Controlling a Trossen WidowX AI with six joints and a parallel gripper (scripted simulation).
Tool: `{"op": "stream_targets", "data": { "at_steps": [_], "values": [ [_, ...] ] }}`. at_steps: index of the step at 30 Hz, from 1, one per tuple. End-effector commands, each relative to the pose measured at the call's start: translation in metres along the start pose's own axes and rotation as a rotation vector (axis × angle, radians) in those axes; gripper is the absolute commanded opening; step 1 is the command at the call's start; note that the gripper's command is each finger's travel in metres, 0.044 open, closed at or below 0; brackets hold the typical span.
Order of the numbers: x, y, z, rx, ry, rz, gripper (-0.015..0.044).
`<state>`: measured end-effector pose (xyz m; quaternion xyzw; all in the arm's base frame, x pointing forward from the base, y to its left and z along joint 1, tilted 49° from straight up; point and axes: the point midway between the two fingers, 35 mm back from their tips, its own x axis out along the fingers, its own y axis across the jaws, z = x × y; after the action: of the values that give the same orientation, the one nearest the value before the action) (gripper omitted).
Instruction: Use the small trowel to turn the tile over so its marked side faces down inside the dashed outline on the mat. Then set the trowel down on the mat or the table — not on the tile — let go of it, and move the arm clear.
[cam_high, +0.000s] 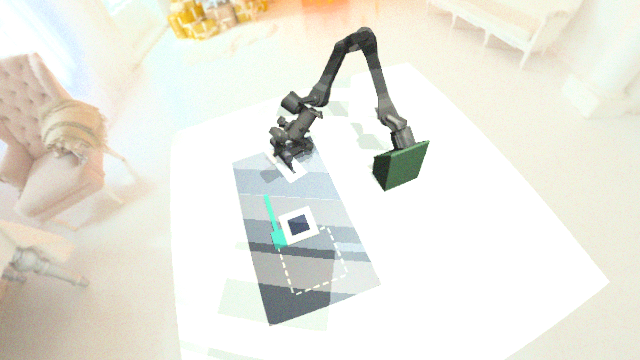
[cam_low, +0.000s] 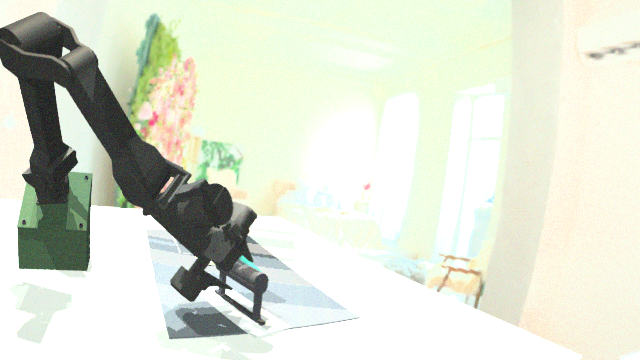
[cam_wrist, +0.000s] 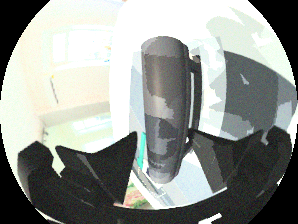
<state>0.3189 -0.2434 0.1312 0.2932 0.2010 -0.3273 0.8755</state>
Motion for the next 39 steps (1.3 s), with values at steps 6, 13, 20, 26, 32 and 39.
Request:
{"op": "stream_targets", "data": {
  "at_steps": [6,13,20,26,32,39],
  "values": [
    [0.009,0.0,0.002,0.003,-0.006,-0.002,0.0247],
    [0.009,0.0,0.002,0.003,-0.006,-0.002,0.0122],
    [0.009,0.0,0.002,0.003,-0.006,-0.002,0.0076],
    [0.009,0.0,0.002,0.003,-0.006,-0.002,0.0036],
    [0.009,0.001,0.002,0.003,-0.006,-0.002,0.0],
    [-0.021,0.039,0.001,0.005,-0.002,-0.001,0.0]
  ]
}}
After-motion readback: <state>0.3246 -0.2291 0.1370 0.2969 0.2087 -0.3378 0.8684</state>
